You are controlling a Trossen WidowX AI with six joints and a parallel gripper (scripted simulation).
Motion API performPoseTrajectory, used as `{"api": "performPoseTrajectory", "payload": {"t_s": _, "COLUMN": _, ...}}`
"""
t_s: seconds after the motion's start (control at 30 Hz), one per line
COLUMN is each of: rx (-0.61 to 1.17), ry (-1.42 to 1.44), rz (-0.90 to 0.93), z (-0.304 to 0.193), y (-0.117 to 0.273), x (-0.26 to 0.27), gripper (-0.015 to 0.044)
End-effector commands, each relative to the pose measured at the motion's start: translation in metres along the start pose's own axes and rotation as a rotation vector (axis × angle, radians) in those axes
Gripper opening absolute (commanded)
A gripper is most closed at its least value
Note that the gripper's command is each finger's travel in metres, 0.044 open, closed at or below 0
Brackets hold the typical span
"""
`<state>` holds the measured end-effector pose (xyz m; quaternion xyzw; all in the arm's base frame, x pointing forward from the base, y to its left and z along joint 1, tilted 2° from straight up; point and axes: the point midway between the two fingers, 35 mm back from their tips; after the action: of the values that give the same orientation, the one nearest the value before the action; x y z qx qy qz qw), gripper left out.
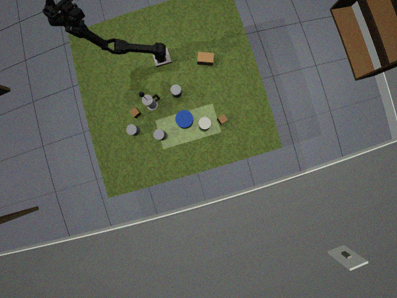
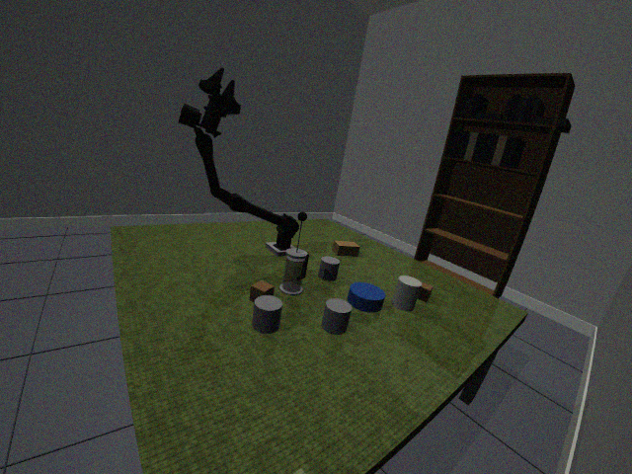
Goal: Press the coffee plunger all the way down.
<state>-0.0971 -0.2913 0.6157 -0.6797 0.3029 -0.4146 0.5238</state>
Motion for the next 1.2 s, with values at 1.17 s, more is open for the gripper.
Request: {"api": "performPoseTrajectory", "payload": {"t_s": 1.17, "rx": -0.764, "ry": 1.397, "rz": -0.653, "z": 0.243, "y": -0.075, "x": -0.206, "gripper": 0.0440}}
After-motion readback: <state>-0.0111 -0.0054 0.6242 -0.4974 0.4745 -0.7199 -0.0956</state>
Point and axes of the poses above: the point midway between the two fingers, 35 mm back from their tips, its own y axis back along the fingers, its own x axis across the jaws, z = x × y, and after that the axes turned 9 degrees about y, right-handed
